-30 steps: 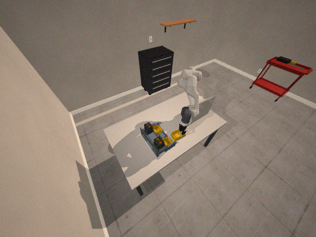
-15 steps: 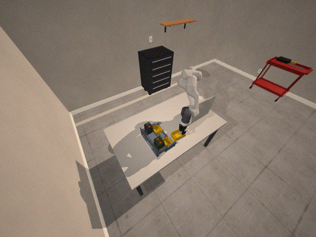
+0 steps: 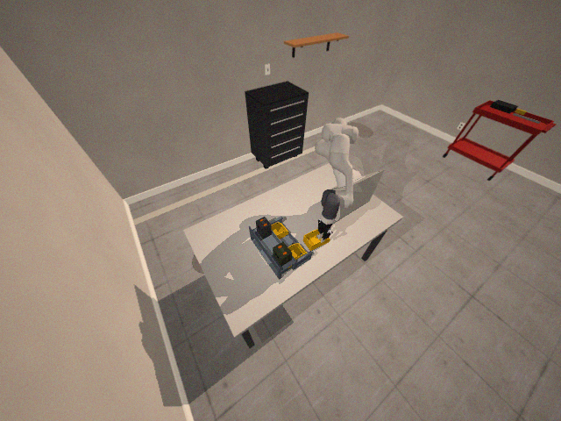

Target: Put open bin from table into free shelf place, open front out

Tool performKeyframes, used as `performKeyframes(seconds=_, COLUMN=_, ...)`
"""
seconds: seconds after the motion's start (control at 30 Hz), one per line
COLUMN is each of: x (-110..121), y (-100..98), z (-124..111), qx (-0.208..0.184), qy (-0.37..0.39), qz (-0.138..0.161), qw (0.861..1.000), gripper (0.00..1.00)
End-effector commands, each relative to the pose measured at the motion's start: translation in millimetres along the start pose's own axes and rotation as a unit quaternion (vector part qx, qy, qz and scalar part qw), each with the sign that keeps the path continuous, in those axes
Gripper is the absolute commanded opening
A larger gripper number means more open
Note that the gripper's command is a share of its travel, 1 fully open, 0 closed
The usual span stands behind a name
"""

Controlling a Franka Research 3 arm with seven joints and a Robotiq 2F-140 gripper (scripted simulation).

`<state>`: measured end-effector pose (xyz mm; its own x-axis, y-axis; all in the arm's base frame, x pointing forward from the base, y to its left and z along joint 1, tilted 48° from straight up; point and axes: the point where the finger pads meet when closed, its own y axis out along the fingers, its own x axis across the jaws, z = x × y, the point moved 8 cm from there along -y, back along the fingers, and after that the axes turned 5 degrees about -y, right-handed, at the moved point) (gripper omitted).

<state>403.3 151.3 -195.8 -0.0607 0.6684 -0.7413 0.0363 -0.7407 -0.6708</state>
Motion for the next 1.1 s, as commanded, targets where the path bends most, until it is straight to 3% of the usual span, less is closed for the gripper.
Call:
performKeyframes(seconds=0.0, x=1.4, y=-0.7, z=1.1, qx=0.000, qy=0.002, qz=-0.002, qw=1.000, gripper=0.15)
performKeyframes(seconds=1.07, x=1.5, y=7.7, z=1.1, qx=0.000, qy=0.002, qz=-0.002, qw=1.000, gripper=0.15)
